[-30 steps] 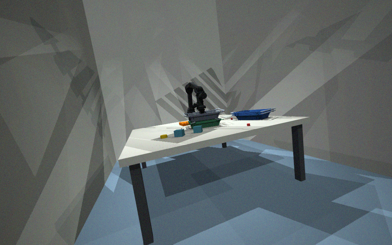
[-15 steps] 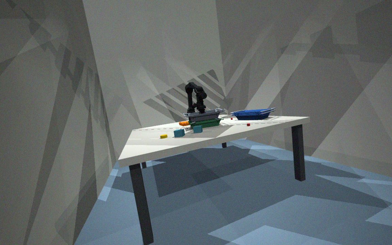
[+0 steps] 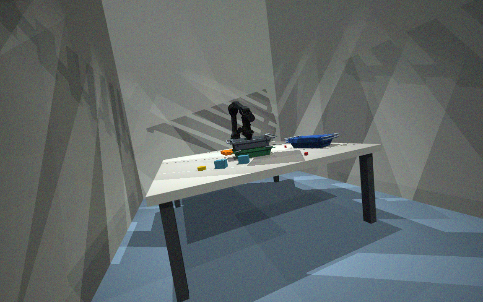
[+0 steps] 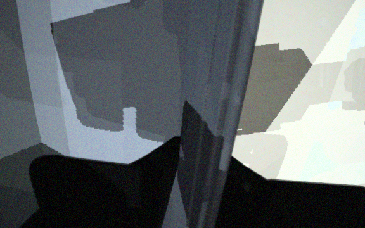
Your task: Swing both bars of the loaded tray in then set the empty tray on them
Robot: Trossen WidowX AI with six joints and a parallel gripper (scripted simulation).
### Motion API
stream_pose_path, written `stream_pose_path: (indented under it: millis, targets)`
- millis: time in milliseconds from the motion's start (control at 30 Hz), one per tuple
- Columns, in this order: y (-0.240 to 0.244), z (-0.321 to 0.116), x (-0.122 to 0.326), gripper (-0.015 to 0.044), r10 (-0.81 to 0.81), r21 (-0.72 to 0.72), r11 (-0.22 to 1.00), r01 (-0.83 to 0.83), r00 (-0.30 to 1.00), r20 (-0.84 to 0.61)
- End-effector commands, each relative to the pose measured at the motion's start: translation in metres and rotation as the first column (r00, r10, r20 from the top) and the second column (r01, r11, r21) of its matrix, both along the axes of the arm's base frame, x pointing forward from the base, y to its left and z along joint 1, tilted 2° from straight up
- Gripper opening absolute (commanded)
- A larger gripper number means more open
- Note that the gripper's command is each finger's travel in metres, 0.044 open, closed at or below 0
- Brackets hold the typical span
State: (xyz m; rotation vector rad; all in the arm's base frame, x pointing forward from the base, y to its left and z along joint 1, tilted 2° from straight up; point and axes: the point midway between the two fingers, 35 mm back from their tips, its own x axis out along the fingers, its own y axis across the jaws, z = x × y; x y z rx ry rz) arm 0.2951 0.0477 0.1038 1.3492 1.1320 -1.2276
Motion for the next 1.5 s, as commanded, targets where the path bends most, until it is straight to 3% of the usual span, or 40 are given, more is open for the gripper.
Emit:
stream_pose_path:
  millis: [0,433,1467]
  targets:
    - [0.0004,-0.0065,-0.0063,0.0000,-0.002,0.003,1.000,0.002,0.999,-0.033]
    - [0.0004,-0.0065,-0.0063,0.0000,-0.002,0.003,1.000,0.002,0.999,-0.033]
    - [0.0000,-0.0062,-0.0052,0.0440,0.000,0.000,1.000,0.000,1.000,-0.029]
